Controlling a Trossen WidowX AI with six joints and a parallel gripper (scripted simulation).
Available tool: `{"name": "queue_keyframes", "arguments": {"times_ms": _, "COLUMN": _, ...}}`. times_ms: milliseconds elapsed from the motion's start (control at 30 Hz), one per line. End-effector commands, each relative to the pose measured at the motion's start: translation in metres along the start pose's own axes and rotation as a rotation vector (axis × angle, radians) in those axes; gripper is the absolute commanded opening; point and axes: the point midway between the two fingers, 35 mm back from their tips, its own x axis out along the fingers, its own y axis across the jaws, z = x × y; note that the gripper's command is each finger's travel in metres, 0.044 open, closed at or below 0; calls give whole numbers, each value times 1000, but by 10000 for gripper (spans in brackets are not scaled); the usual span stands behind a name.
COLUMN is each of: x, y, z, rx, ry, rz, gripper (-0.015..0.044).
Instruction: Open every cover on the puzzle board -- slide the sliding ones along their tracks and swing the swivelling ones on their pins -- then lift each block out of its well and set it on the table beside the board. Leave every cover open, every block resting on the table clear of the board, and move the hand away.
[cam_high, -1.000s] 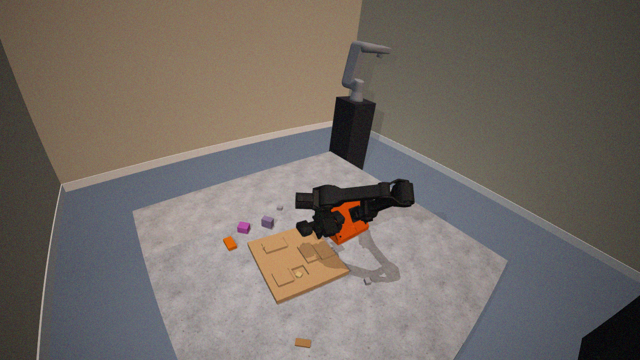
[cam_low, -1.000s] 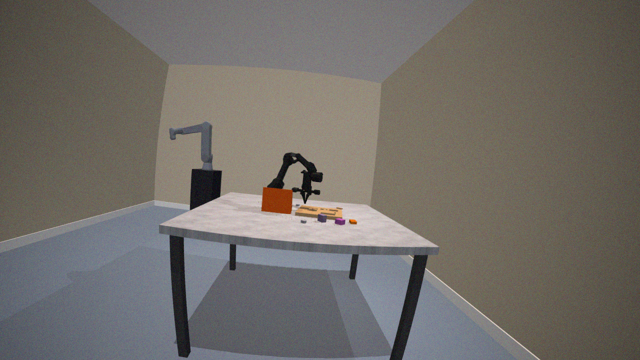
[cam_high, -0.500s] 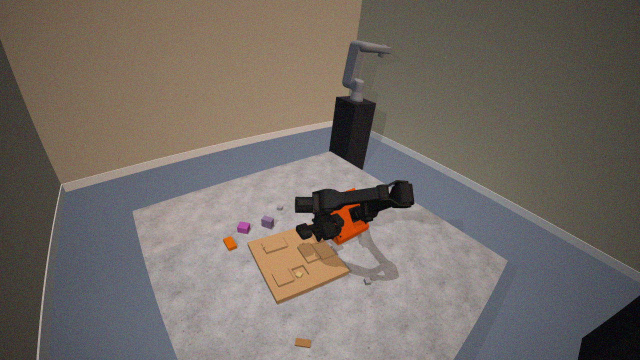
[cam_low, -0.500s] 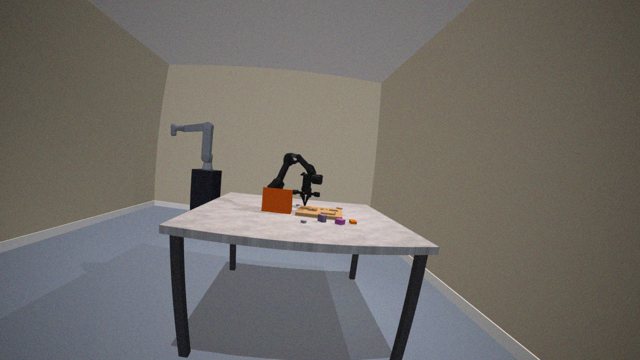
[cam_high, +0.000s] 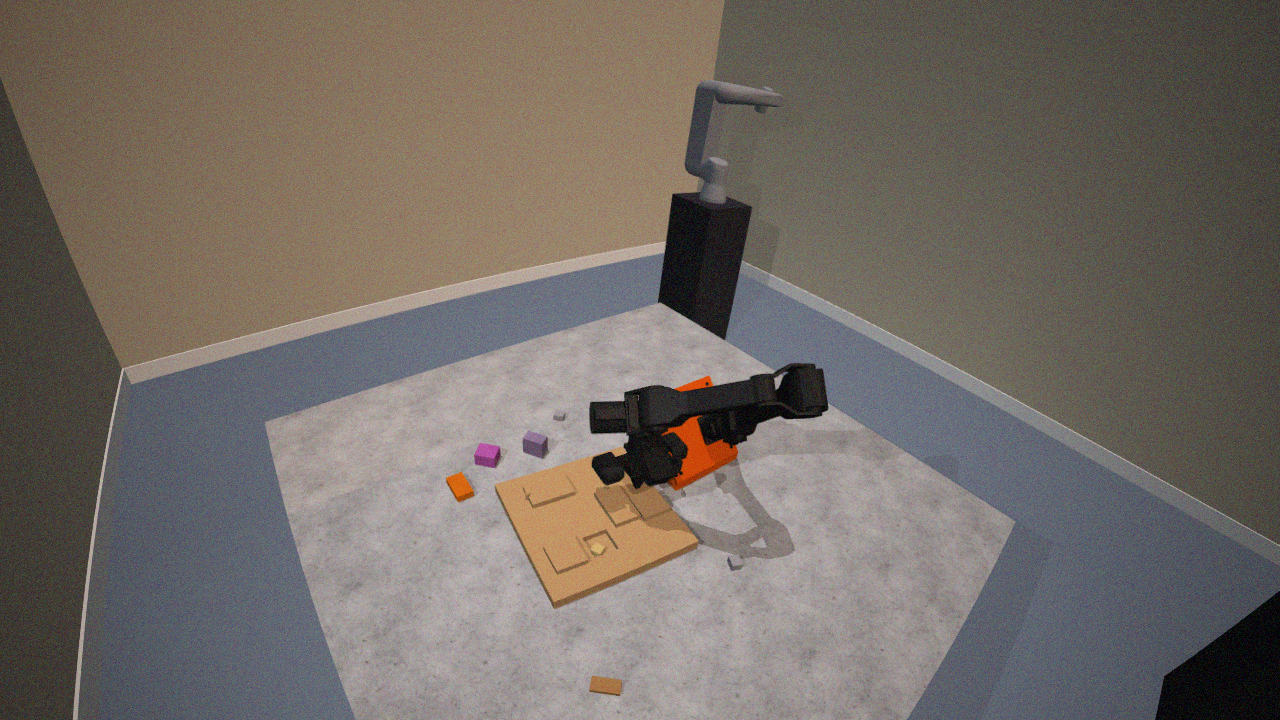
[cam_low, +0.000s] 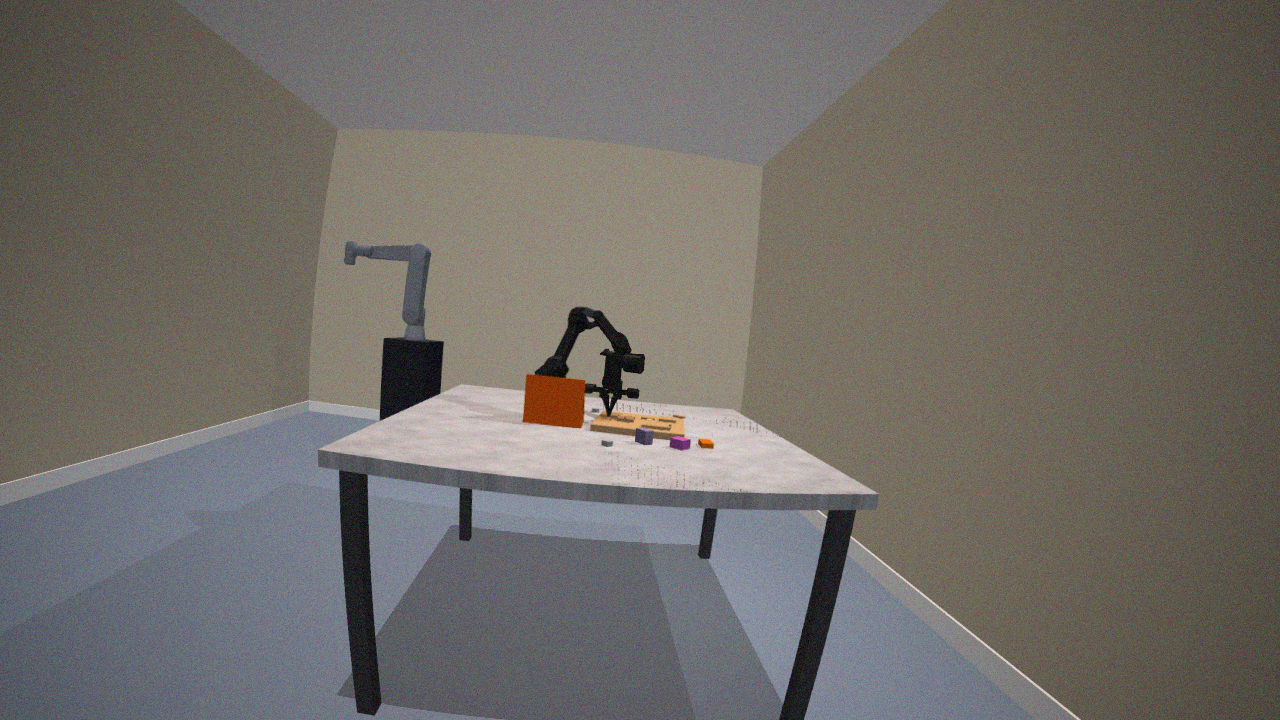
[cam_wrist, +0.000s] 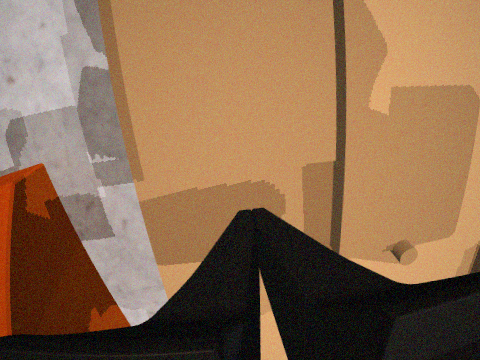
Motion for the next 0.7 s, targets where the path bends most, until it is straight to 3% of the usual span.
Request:
{"name": "queue_keyframes", "arguments": {"times_ms": 0, "x": 5, "y": 2, "z": 1, "rx": 5, "ry": -6, "rz": 4, "gripper": 0}}
{"name": "queue_keyframes", "arguments": {"times_ms": 667, "x": 7, "y": -1, "z": 14, "rx": 6, "ry": -2, "rz": 3, "gripper": 0}}
